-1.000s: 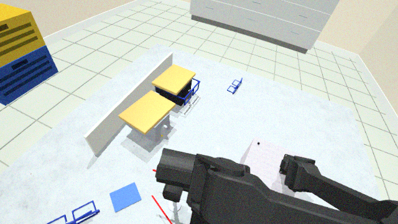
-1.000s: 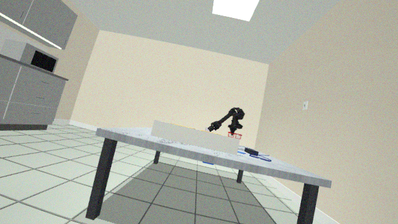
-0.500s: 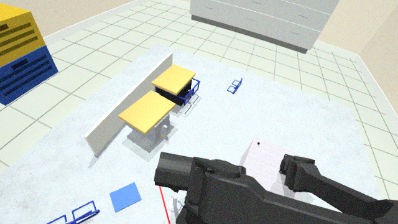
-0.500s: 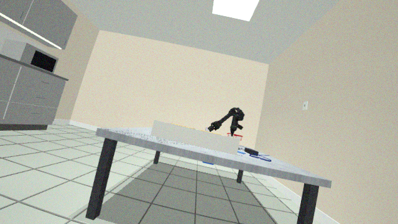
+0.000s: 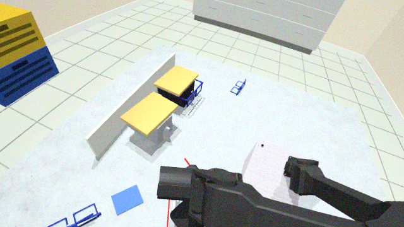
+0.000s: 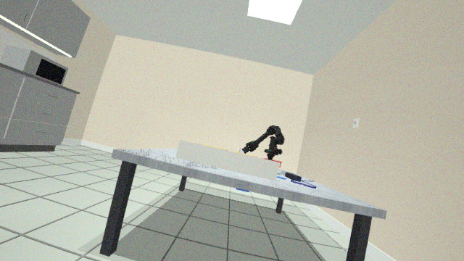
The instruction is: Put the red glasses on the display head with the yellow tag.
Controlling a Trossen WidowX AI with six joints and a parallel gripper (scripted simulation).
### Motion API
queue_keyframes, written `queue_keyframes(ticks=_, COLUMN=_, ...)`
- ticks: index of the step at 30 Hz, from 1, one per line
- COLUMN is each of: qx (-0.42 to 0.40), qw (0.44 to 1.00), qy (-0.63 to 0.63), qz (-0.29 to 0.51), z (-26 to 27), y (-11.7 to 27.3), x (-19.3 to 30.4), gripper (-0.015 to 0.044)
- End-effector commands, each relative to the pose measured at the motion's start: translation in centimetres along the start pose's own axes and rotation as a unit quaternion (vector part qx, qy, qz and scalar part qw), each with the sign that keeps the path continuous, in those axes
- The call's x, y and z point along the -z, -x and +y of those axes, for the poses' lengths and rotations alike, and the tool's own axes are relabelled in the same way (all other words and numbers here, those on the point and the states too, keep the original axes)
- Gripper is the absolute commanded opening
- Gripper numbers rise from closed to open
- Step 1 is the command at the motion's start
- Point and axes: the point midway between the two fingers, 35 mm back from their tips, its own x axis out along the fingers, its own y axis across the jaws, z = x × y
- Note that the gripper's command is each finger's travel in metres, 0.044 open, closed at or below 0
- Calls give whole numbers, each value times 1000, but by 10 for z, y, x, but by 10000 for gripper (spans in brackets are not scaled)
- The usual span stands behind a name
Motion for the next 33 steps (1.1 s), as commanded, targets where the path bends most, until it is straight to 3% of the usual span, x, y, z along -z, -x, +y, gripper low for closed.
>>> queue_keyframes(ticks=1, qx=2, qw=999, qy=-54, qz=2, z=-1, y=-10, x=1, gripper=0)
queue_keyframes(ticks=7, qx=1, qw=994, qy=-106, qz=1, z=0, y=-19, x=2, gripper=0)
queue_keyframes(ticks=33, qx=1, qw=994, qy=-106, qz=1, z=11, y=-19, x=12, gripper=0)
